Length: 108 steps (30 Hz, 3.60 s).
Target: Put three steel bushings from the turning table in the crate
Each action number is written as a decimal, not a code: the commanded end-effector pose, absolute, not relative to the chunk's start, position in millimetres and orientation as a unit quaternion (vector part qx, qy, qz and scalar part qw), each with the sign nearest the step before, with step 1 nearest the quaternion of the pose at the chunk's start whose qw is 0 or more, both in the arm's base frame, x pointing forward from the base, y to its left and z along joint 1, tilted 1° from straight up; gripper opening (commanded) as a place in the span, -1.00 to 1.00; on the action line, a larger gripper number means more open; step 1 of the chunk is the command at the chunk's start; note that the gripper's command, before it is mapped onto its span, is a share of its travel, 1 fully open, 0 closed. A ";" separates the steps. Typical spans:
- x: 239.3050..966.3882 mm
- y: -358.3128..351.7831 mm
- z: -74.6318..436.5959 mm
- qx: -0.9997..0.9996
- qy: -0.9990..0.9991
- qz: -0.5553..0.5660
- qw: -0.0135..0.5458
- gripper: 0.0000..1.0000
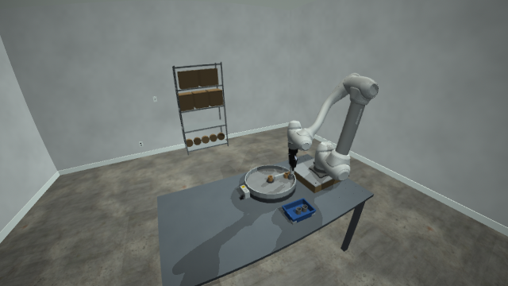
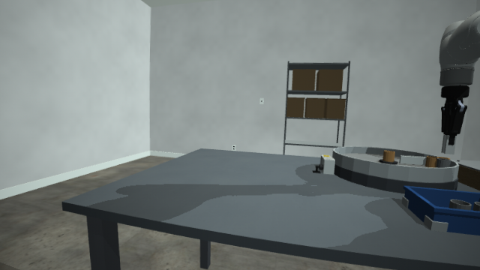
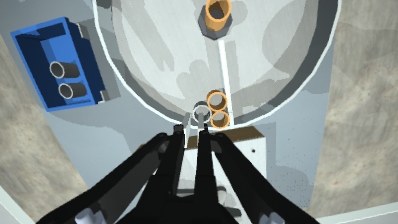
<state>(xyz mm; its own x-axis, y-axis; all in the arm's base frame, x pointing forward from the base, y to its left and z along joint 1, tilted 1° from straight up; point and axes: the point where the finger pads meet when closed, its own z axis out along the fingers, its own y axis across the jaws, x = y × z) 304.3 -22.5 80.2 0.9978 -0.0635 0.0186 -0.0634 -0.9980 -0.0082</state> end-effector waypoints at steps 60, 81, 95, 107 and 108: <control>308.1 -22.0 66.5 -0.999 0.033 -0.009 0.003 -0.81; 308.1 -22.0 66.4 -0.999 0.033 -0.009 0.003 -0.81; 308.4 -22.0 58.6 -0.999 0.033 -0.009 0.003 -0.81; 308.4 -22.0 58.6 -0.999 0.033 -0.009 0.003 -0.81; 308.4 -22.0 58.6 -0.999 0.033 -0.009 0.003 -0.81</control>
